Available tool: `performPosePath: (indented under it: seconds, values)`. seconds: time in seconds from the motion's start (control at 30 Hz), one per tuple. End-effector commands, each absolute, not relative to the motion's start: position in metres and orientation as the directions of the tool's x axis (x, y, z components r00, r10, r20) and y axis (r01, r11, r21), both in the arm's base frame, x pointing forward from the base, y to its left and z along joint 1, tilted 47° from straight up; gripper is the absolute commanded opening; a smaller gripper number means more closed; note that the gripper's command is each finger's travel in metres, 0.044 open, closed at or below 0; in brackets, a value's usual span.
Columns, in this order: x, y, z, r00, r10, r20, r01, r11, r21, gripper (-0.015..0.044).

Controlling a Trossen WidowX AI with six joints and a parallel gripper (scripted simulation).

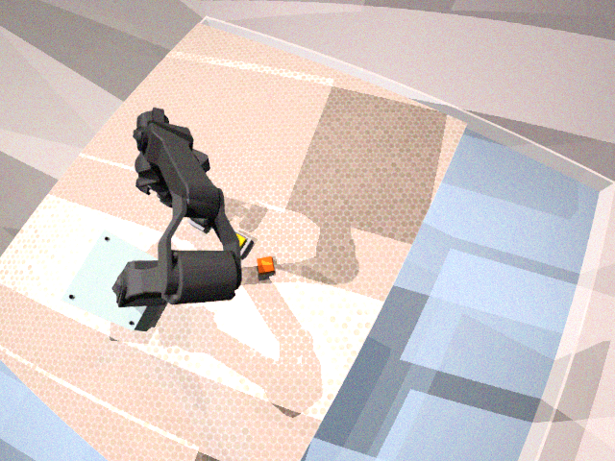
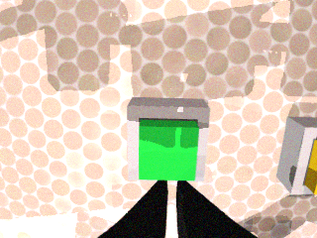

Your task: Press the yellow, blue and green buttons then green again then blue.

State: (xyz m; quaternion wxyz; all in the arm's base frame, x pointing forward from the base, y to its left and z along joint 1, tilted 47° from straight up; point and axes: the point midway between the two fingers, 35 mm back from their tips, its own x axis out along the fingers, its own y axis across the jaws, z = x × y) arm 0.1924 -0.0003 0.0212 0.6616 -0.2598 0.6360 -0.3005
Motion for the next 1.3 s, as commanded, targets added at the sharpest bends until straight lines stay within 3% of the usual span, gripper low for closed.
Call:
performPosePath:
  seconds: [0.0, 1.27]
  values:
    - [0.195, -0.004, 0.017, 0.025, -0.727, -0.686, 0.067, 0.686, -0.724, 0.002]
    - [0.195, -0.029, -0.006, 0.025, -0.728, -0.685, 0.067, 0.685, -0.725, 0.002]
